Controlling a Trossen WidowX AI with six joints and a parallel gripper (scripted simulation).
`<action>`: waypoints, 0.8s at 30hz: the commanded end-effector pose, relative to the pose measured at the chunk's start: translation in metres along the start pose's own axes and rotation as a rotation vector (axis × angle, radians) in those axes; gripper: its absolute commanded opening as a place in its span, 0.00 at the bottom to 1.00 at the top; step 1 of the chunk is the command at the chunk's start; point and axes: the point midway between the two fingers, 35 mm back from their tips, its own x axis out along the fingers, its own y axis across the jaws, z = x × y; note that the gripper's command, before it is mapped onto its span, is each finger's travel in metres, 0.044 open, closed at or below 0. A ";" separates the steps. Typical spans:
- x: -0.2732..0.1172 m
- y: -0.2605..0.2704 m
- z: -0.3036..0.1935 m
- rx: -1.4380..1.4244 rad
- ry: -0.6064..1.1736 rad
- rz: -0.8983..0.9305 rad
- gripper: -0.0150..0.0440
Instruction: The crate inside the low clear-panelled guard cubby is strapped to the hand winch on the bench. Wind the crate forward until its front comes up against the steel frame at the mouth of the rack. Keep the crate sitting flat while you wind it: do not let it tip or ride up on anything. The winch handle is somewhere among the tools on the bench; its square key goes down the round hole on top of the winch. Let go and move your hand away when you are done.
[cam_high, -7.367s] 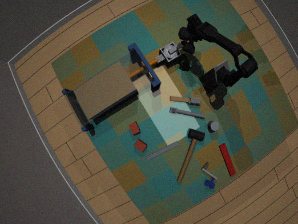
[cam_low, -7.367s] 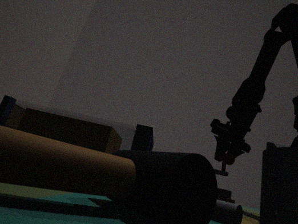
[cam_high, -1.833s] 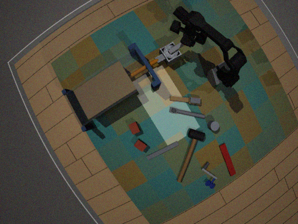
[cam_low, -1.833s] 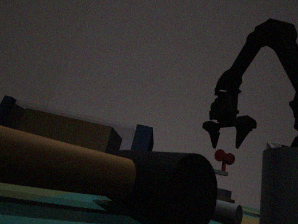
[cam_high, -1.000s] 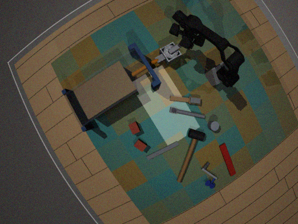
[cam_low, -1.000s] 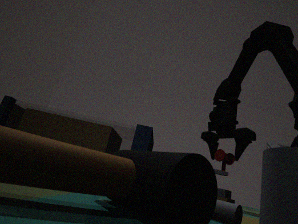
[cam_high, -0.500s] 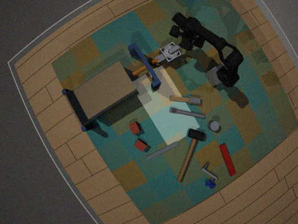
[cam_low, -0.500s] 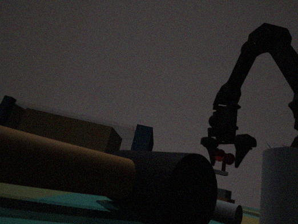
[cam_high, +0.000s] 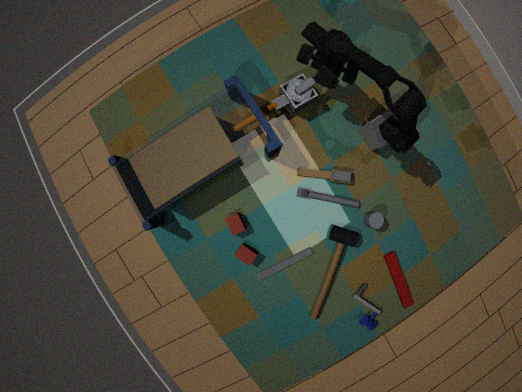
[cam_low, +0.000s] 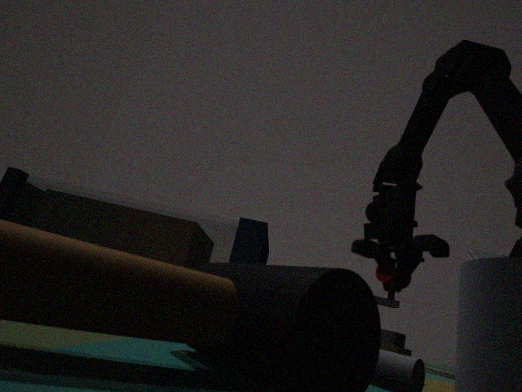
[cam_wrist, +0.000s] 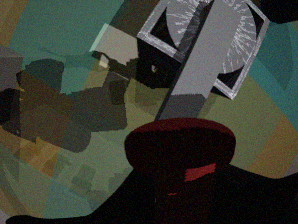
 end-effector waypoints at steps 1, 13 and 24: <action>0.000 0.000 0.000 0.000 0.000 -0.001 0.31; 0.003 0.000 0.000 0.007 -0.007 0.003 0.25; 0.003 -0.005 -0.002 0.007 -0.007 0.002 0.25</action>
